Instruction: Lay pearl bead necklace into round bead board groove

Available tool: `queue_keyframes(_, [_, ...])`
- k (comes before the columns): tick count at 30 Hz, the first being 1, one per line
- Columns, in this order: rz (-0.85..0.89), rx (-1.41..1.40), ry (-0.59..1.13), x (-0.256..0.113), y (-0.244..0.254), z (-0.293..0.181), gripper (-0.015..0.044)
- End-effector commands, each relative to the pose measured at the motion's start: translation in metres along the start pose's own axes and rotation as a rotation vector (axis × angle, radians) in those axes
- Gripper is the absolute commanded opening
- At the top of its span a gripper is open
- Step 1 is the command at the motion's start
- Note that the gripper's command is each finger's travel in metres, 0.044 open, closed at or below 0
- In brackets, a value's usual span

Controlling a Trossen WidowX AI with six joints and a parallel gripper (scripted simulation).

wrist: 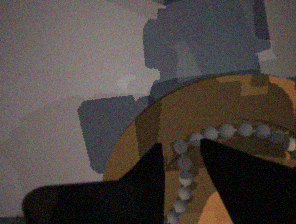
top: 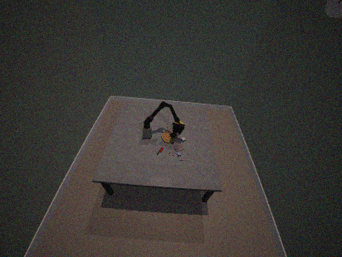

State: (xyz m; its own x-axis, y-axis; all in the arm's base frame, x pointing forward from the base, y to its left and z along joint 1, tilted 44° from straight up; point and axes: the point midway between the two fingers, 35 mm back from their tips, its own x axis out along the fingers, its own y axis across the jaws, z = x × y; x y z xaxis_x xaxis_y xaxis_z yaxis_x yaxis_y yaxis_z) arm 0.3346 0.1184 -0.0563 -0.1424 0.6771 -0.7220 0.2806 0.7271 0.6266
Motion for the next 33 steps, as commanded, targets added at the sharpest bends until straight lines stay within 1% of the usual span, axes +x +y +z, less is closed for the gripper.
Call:
queue_keyframes(1, [0.0, -0.001, 0.0, -0.0001, 0.0002, 0.0, 0.021])
queue_keyframes(10, [0.0, 0.009, 0.005, -0.0016, -0.0006, -0.0009, 0.044])
queue_keyframes(31, [0.002, 0.01, 0.005, -0.0051, -0.0006, -0.0008, 0.044])
queue_keyframes(33, [0.001, 0.001, 0.005, -0.0092, -0.0007, -0.002, 0.0387])
